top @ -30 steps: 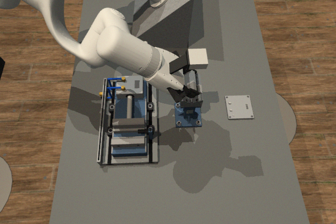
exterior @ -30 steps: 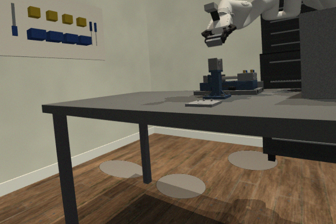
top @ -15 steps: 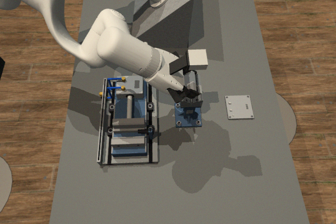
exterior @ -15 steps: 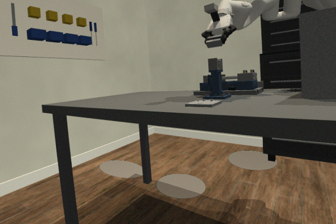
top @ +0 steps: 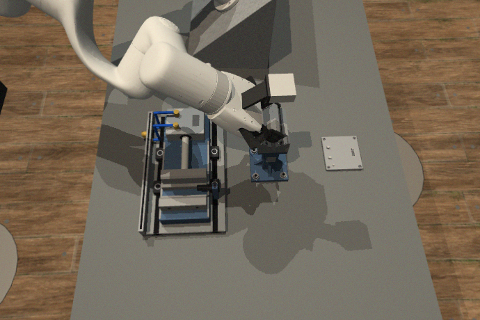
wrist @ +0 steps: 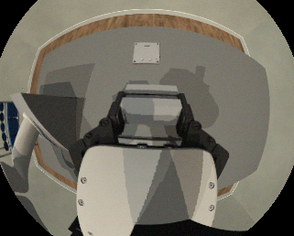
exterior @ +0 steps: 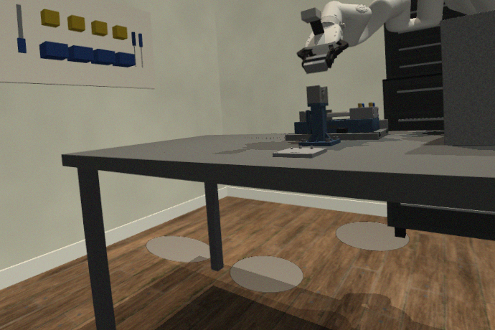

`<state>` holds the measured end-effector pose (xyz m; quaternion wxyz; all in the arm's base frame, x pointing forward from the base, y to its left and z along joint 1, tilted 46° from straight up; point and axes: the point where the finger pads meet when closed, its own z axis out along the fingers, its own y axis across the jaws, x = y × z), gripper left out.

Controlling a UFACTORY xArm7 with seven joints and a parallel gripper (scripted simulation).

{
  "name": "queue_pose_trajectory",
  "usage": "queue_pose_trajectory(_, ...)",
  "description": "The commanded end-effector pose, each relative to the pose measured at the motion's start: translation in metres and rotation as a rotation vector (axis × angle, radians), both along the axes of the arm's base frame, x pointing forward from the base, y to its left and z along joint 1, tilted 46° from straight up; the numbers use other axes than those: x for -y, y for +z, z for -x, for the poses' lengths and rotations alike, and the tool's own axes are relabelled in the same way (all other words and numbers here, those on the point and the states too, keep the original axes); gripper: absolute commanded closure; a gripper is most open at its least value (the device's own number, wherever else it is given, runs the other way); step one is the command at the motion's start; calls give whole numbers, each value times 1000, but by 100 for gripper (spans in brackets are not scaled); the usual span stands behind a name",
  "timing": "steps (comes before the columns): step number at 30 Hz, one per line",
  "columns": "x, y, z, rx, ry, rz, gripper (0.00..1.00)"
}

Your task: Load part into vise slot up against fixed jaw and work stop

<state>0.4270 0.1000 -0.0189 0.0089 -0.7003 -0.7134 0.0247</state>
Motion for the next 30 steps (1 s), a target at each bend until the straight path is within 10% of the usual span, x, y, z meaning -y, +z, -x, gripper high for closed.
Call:
queue_pose_trajectory(1, 1, -1, -1, 3, 3, -1, 100)
queue_pose_trajectory(30, 21, -21, 0, 3, 3, -1, 100)
